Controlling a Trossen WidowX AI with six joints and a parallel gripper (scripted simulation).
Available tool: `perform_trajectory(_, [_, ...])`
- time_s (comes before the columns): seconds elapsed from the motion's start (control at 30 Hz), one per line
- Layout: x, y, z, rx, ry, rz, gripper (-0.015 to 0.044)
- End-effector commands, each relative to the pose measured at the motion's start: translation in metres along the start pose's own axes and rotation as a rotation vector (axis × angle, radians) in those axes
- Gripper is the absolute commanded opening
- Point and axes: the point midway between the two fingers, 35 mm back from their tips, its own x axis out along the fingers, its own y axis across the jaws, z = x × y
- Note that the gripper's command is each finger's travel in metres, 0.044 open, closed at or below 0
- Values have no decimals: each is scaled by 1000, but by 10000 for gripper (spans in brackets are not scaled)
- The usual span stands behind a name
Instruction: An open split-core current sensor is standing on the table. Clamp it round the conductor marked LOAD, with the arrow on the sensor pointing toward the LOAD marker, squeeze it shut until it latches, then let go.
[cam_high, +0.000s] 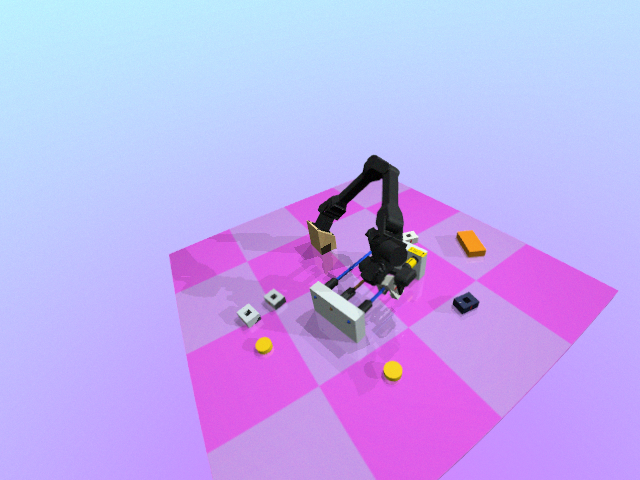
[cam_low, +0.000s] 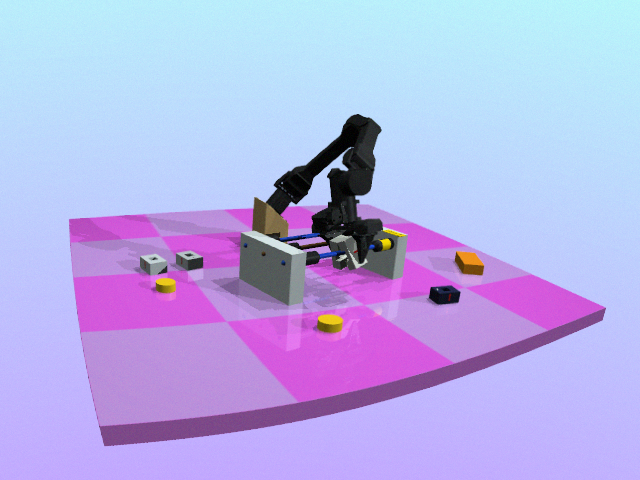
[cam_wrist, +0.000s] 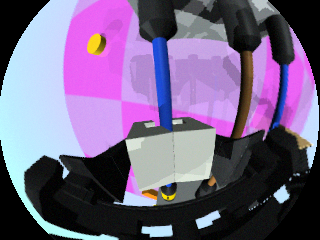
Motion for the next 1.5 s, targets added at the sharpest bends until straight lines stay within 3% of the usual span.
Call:
perform_trajectory(0.0, [-7,3,8,2,-25,21,0])
perform_trajectory(1.47, [0,0,0,0,0,0,0])
